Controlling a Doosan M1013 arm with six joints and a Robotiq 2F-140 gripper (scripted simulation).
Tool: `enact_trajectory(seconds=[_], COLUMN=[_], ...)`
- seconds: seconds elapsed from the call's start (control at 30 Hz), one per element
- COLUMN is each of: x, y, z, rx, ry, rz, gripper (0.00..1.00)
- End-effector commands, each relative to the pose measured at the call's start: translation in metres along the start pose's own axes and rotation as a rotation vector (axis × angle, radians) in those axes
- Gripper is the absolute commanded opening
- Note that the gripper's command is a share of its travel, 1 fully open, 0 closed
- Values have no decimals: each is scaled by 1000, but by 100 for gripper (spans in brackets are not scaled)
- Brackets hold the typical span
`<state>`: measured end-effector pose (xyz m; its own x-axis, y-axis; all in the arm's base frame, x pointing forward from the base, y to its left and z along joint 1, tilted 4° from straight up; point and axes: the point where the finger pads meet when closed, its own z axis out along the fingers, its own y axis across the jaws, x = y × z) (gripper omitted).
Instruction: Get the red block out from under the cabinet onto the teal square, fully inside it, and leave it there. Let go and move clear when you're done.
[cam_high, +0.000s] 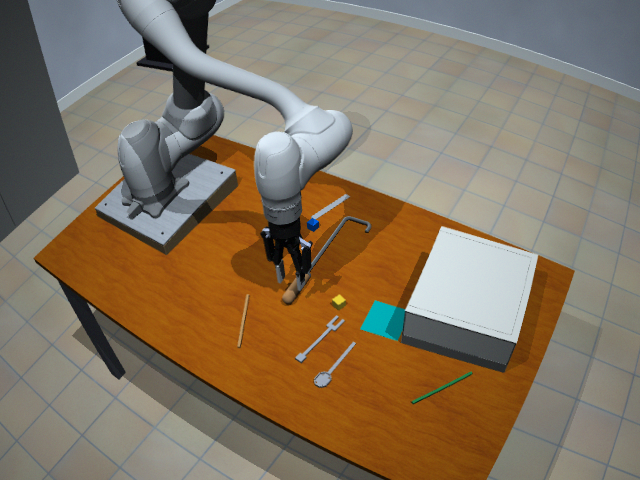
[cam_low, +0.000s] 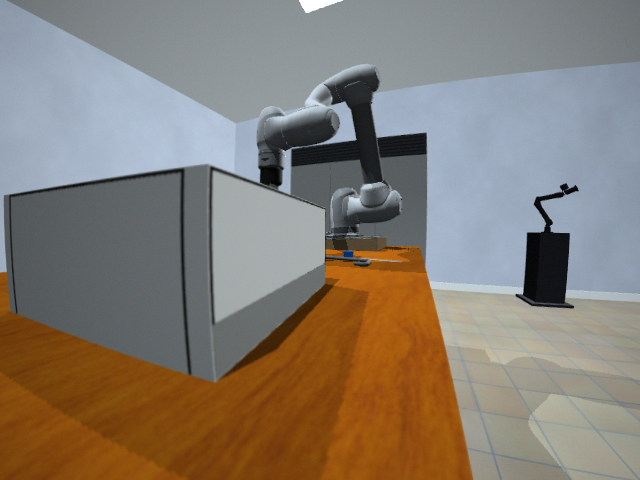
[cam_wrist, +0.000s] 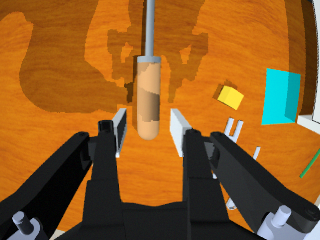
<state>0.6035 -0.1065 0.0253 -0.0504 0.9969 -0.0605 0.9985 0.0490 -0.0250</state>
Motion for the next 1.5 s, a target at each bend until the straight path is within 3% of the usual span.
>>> enact_trajectory(seconds=[0.0, 1.47], x=[0, 0], y=[0, 0], z=[1, 50], rx=[0, 0], ry=[0, 0], rz=[0, 0], gripper=[34, 34])
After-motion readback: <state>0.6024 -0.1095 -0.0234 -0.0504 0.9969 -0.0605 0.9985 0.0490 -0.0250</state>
